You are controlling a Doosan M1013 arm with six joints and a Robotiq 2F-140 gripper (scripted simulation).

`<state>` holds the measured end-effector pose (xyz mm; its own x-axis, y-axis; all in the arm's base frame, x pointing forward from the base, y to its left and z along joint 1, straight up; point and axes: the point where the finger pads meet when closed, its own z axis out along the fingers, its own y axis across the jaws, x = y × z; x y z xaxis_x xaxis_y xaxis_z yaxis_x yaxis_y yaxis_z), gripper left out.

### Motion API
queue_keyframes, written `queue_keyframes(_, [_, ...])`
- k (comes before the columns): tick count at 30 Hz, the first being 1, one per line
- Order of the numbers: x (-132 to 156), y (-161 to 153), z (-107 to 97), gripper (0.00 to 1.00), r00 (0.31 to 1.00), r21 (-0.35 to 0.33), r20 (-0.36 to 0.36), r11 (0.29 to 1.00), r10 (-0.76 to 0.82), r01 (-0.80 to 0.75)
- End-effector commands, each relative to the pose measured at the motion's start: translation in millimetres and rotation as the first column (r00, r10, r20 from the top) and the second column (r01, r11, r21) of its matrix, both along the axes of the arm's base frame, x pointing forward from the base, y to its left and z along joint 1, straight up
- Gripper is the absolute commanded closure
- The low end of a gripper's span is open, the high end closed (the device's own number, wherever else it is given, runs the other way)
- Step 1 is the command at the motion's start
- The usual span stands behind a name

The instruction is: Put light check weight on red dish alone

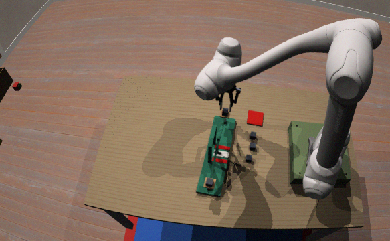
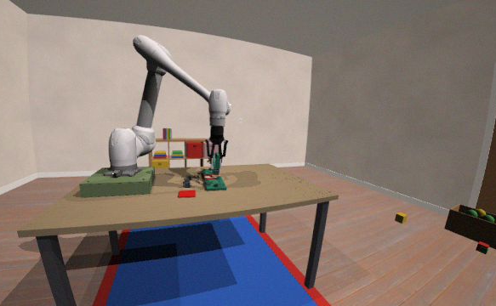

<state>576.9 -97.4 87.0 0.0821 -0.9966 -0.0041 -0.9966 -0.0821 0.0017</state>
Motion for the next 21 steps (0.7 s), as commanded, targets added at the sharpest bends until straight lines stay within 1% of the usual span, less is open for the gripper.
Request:
queue_keyframes(1, [3.2,0.9,-0.1,0.65,1.0,-0.001,0.006,1.0,-0.003,0.003])
queue_keyframes(9, [3.2,0.9,-2.3,0.65,1.0,-0.001,0.006,1.0,-0.003,0.003])
queue_keyframes(16, [3.2,0.9,-14.0,0.65,1.0,-0.001,0.006,1.0,-0.003,0.003])
queue_keyframes(18, [3.2,0.9,-14.0,0.65,1.0,-0.001,0.006,1.0,-0.003,0.003])
queue_keyframes(21, [3.3,0.9,-20.6,0.65,1.0,-0.001,0.006,1.0,-0.003,0.003])
